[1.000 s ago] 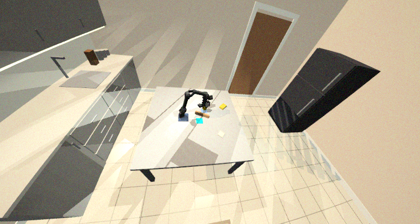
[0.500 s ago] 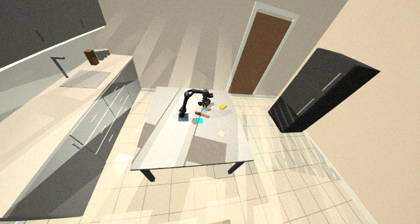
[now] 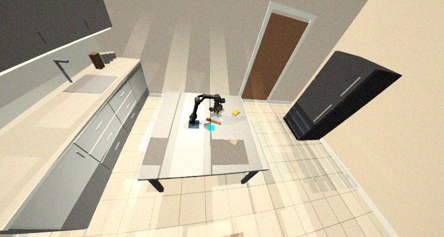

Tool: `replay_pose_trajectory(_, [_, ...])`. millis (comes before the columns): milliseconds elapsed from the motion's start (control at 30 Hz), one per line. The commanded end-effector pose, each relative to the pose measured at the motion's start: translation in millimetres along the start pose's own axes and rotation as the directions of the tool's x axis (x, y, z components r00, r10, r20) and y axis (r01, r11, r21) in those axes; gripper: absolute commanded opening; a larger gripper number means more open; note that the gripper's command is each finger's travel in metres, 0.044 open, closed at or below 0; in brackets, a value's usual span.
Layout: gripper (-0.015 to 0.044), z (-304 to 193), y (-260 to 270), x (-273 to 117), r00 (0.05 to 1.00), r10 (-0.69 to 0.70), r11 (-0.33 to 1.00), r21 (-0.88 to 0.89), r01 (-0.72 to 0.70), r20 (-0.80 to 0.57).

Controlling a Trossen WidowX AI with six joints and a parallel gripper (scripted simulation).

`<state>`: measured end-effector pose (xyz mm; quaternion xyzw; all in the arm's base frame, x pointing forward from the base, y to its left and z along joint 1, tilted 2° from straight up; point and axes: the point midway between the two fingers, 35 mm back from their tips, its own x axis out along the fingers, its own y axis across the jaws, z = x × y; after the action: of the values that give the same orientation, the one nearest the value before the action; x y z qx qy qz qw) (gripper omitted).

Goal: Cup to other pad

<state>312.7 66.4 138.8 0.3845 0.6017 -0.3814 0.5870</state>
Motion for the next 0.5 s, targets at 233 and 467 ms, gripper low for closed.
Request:
replay_pose_trajectory(233, [0.0, 0.1, 0.0, 0.1, 1.0, 0.0, 1.0, 0.0, 0.0, 0.0])
replay_pose_trajectory(467, [0.0, 2.6, -3.0, -0.1, 1.0, 0.001, 1.0, 0.001, -0.001, 0.001])
